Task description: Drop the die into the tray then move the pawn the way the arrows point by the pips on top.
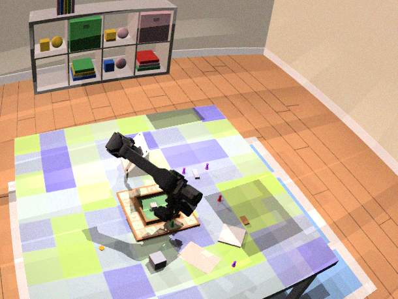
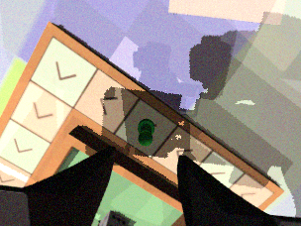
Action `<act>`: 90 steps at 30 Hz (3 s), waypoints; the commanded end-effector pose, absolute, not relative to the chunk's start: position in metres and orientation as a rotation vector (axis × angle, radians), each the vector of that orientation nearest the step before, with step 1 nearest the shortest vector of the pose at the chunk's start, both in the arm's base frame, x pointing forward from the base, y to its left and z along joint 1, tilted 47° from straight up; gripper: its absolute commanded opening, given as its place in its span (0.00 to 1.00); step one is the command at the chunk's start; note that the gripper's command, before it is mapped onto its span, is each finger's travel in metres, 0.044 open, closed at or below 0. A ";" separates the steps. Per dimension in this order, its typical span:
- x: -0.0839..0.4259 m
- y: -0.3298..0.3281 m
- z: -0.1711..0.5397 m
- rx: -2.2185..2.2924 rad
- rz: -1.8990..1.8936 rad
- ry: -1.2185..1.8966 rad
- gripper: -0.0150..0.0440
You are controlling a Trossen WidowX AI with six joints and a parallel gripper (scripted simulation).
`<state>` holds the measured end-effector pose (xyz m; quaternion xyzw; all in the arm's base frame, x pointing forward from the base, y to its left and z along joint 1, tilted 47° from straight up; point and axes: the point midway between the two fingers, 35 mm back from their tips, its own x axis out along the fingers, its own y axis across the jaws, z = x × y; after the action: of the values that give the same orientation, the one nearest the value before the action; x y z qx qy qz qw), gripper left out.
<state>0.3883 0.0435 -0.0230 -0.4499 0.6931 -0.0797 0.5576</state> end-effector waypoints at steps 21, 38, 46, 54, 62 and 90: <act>0.387 0.015 -0.050 -1.071 -0.192 1.648 0.59; 0.387 0.006 -0.058 -1.074 -0.191 1.648 0.34; 0.387 0.007 -0.058 -1.074 -0.191 1.648 0.25; 0.392 0.041 -0.028 -1.071 -0.181 1.644 0.25; 0.389 0.075 0.006 -1.070 -0.182 1.646 0.25; 0.377 0.104 -0.088 -1.069 -0.186 1.647 0.25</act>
<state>0.3778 0.1038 -0.0830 -0.4548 0.6972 -0.0781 0.5486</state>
